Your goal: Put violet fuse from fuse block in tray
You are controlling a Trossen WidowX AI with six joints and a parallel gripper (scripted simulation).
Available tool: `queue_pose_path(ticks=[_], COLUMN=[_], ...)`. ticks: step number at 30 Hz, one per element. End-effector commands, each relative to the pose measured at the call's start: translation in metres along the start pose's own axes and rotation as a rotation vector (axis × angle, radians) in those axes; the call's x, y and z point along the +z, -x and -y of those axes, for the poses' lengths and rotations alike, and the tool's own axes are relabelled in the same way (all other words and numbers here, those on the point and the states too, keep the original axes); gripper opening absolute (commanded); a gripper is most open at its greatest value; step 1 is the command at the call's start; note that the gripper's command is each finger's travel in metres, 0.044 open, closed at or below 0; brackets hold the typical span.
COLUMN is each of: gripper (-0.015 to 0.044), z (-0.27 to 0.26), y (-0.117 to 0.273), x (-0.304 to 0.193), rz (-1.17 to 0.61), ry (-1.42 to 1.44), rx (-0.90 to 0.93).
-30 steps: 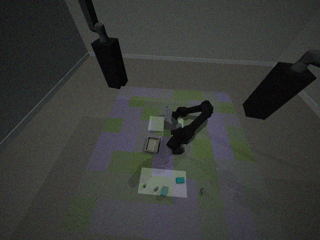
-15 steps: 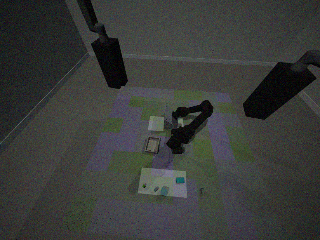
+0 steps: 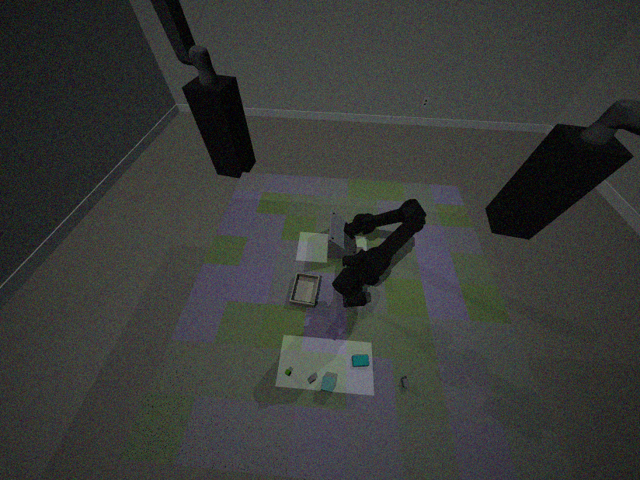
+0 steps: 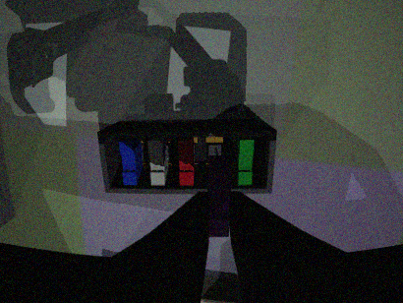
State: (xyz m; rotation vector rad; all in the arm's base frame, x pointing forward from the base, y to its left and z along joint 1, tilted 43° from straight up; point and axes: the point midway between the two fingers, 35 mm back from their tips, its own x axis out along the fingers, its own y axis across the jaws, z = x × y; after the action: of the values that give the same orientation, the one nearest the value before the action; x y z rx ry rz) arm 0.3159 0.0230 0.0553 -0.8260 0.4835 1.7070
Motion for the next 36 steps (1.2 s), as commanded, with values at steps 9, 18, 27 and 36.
queue_pose_path(ticks=[9, 18, 27, 36], gripper=[0.0000, 0.0000, 0.0000, 0.0000], z=[0.001, -0.006, -0.022, -0.039], y=[0.009, 0.012, 0.012, 0.009], x=[-0.028, -0.084, -0.139, -0.177], rz=[-0.013, -0.021, -0.022, -0.018], ry=[0.003, 0.002, 0.003, 0.005], rx=[-0.004, -0.004, -0.004, -0.004])
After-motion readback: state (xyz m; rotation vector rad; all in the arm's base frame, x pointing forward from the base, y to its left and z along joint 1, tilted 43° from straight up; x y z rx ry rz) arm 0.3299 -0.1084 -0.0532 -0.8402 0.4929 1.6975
